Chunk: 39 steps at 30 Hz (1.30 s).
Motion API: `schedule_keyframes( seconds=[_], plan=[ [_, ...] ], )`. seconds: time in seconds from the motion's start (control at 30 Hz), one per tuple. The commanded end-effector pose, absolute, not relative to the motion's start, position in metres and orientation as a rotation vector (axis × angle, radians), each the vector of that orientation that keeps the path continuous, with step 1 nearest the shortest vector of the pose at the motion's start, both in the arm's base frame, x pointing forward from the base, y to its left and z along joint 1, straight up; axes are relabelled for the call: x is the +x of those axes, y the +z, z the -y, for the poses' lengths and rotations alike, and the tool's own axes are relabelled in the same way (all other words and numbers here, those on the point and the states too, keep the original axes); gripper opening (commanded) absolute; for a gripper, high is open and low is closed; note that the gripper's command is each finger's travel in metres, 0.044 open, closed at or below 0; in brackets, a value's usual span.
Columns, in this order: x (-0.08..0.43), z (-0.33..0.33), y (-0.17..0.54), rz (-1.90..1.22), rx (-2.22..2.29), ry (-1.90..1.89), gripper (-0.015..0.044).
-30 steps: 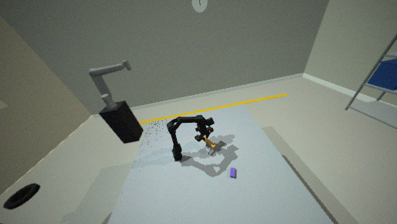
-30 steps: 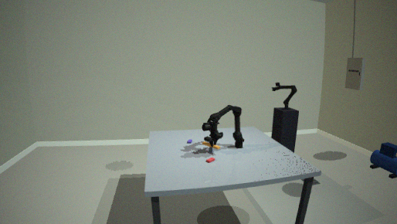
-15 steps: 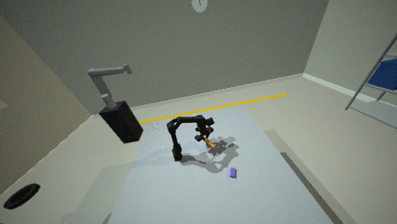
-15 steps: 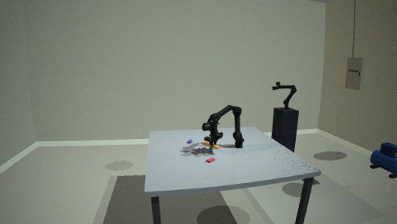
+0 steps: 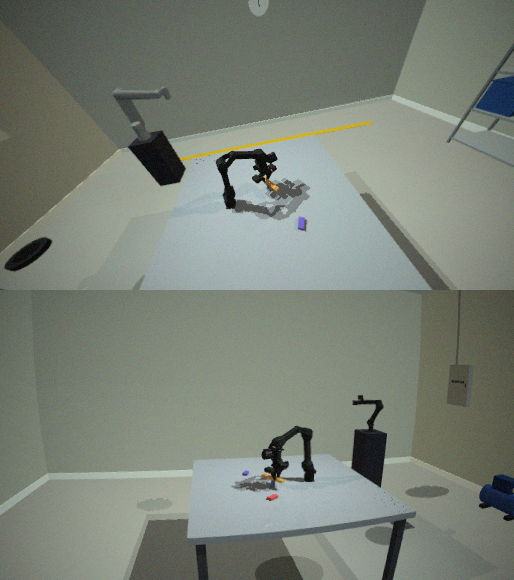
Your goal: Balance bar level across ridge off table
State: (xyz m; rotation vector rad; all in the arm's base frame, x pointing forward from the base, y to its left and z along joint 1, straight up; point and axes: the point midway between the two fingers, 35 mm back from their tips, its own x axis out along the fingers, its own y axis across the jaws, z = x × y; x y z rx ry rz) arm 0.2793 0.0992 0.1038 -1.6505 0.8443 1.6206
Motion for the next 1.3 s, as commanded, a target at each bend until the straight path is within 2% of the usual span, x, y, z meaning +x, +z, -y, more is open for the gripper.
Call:
schedule_keyframes(
  seconds=[0.0, 1.27],
  plan=[
    [0.2793, -0.0992, 0.1038, -0.844, -1.650, 1.621, 0.0157],
    [0.2793, -0.0992, 0.1038, -0.844, -1.650, 1.621, 0.0172]
  ],
)
